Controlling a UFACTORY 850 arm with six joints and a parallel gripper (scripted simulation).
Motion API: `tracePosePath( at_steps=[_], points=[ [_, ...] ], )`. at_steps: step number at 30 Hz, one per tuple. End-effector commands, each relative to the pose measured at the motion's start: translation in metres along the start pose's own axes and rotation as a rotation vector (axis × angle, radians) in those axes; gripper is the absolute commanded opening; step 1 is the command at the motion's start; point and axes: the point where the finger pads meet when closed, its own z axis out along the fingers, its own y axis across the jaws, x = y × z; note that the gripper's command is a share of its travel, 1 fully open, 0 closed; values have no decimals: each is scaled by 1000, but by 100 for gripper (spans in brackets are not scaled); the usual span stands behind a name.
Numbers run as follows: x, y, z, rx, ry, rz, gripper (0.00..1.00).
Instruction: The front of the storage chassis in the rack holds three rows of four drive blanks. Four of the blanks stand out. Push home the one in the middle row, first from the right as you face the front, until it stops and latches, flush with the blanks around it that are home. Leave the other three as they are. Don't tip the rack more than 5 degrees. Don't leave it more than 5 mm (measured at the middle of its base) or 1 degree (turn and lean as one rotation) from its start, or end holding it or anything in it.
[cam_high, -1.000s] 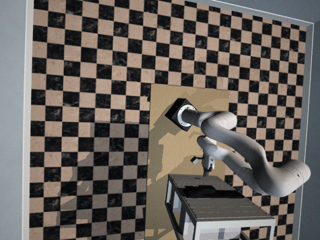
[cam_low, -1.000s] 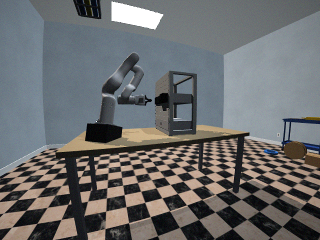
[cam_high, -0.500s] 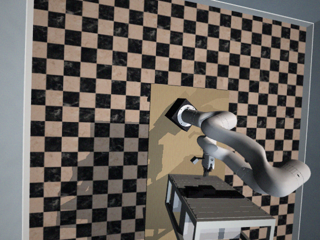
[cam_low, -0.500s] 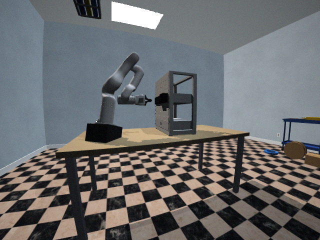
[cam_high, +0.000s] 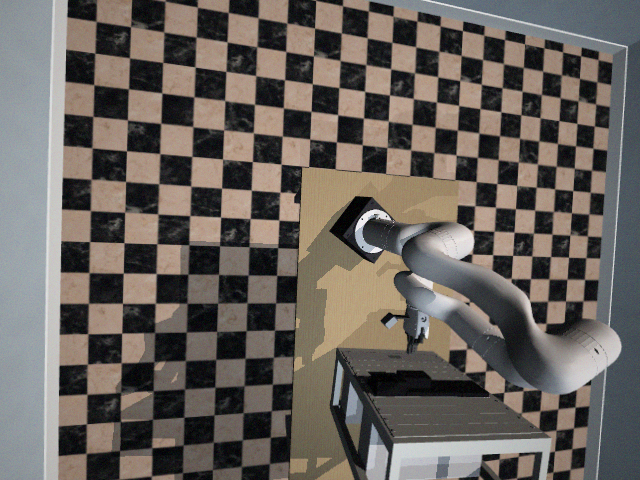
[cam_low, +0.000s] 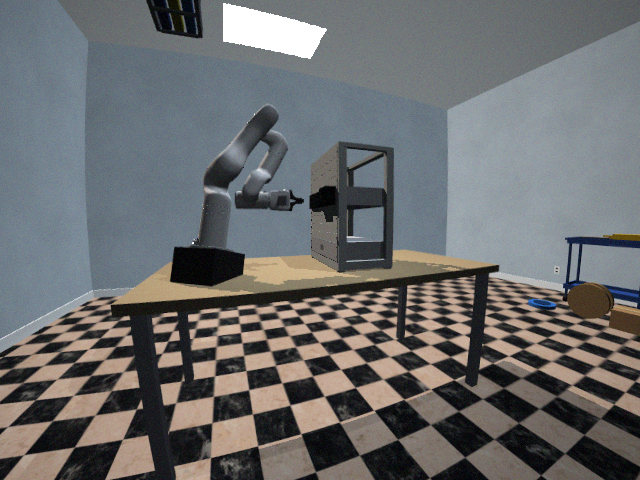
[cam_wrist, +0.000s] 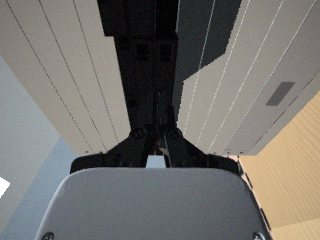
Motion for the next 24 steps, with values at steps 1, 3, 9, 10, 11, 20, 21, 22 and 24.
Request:
tracePosePath(
  at_steps=[1, 3, 9, 10, 11, 20, 21, 22, 24],
  points=[
    [65, -22, -15, 0, -4, -1, 0],
    [65, -21, -13, 0, -4, -1, 0],
    [67, -19, -8, 0, -4, -1, 0],
    [67, -19, -8, 0, -4, -1, 0],
    [67, -19, -7, 0, -4, -1, 0],
    [67, -18, -6, 0, -4, -1, 0],
    [67, -18, -6, 0, -4, -1, 0],
    [67, -18, -6, 0, -4, -1, 0],
    [67, -18, -5, 0, -4, -1, 0]
  ],
)
